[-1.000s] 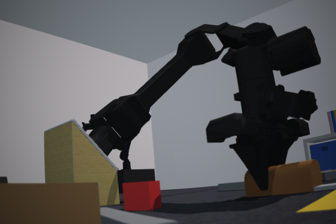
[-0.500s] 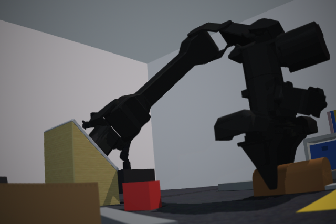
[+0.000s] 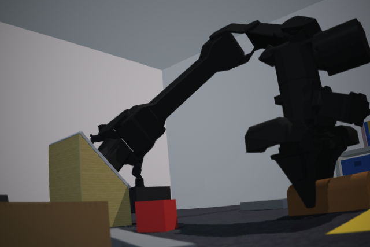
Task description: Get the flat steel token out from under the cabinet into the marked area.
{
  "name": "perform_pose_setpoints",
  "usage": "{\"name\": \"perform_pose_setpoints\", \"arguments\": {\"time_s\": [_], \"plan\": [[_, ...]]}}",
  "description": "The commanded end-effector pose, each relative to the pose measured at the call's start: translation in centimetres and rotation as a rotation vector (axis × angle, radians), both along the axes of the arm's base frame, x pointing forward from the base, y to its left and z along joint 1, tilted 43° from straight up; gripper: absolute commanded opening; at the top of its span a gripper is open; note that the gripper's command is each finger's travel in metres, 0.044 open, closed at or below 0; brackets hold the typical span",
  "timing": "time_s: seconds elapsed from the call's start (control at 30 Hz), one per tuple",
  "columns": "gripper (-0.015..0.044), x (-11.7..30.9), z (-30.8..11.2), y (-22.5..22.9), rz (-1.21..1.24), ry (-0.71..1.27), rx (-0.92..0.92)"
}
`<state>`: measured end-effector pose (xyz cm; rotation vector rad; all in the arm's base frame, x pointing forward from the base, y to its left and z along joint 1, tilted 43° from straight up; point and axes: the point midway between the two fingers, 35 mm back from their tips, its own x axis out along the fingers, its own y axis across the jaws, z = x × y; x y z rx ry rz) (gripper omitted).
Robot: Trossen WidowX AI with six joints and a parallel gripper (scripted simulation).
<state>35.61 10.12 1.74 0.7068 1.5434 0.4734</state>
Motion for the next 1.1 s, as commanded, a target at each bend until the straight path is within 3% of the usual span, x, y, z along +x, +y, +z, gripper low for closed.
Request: {"name": "perform_pose_setpoints", "arguments": {"time_s": [0.0, 1.07], "plan": [[0.0, 0.6, 0.0, 0.0, 0.001, -0.003, 0.004], [0.0, 3.6, -0.3, -0.4, 0.001, -0.005, 0.003]]}}
